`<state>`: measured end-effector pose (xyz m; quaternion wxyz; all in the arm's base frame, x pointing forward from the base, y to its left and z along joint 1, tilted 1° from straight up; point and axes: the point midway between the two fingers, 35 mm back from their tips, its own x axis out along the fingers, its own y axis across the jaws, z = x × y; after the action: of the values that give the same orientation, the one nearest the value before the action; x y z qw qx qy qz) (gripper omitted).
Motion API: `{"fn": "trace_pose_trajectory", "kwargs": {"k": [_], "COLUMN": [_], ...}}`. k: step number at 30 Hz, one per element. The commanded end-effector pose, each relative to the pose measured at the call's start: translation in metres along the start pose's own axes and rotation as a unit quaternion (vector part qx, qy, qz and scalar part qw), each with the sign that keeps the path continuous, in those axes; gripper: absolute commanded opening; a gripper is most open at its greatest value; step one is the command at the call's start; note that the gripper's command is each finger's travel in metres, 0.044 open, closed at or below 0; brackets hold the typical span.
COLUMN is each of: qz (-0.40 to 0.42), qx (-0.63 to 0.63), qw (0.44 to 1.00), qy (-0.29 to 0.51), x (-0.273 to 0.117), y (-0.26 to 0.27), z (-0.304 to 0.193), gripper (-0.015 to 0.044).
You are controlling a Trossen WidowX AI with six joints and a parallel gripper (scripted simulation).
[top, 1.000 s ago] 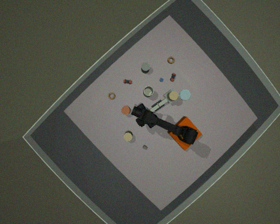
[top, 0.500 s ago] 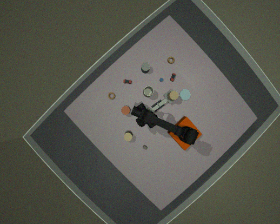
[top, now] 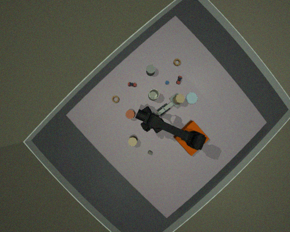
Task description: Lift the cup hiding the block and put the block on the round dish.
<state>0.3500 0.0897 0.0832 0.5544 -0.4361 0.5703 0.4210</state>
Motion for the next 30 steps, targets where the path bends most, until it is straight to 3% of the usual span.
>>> {"fn": "trace_pose_trajectory", "kwargs": {"k": [1, 30], "qz": [-0.012, -0.012], "qx": [-0.005, -0.005], "qw": [1.0, 1.0], "qy": [-0.016, -0.016], "x": [-0.013, -0.05], "y": [-0.004, -0.001], "z": [0.008, 0.005], "gripper": [0.0, 0.0]}}
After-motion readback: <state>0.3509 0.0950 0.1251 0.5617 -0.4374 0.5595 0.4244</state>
